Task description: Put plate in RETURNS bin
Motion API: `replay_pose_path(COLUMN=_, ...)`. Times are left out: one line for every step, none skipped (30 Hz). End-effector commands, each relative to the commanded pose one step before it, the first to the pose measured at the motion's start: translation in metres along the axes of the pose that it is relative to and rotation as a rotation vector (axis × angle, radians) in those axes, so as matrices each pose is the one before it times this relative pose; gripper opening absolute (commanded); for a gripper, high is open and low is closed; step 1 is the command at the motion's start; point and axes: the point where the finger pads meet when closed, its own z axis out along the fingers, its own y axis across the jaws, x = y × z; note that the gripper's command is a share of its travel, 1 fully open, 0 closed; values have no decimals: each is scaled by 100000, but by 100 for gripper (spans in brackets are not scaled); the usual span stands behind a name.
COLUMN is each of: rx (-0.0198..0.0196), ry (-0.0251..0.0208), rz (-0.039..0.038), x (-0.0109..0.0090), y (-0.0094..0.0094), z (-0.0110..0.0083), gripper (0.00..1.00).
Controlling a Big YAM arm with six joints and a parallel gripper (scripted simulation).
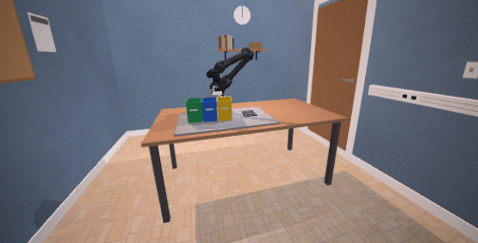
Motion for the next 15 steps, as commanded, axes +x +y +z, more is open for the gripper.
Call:
replay_pose_path(rx=2913, ry=-3973, rz=-5522, x=-2308, y=-1638, z=-1494, gripper=0)
replay_pose_path(rx=5, ry=-2, rz=13, x=-39, y=-350, z=13, gripper=0)
replay_pose_path(rx=14, ry=6, rz=13, x=-37, y=-352, z=13, gripper=0)
replay_pose_path(rx=25, ry=16, rz=13, x=-35, y=-354, z=13, gripper=0)
replay_pose_path(rx=21, ry=13, rz=13, x=-36, y=-353, z=13, gripper=0)
replay_pose_path(rx=19, ry=11, rz=13, x=-36, y=-352, z=13, gripper=0)
replay_pose_path(rx=21, ry=13, rz=13, x=-36, y=-352, z=13, gripper=0)
replay_pose_path(rx=21, ry=13, rz=13, x=-35, y=-352, z=13, gripper=0)
replay_pose_path(rx=20, ry=13, rz=13, x=-35, y=-352, z=13, gripper=0)
replay_pose_path(rx=20, ry=13, rz=13, x=-35, y=-351, z=13, gripper=0)
replay_pose_path(rx=20, ry=13, rz=13, x=-35, y=-351, z=13, gripper=0)
replay_pose_path(rx=19, ry=13, rz=13, x=-35, y=-351, z=13, gripper=0)
replay_pose_path(rx=19, ry=12, rz=13, x=-35, y=-350, z=13, gripper=0)
replay_pose_path(rx=0, ry=0, rz=0, x=0, y=0, z=0, gripper=0)
replay_pose_path(rx=0, ry=0, rz=0, x=0, y=0, z=0, gripper=0)
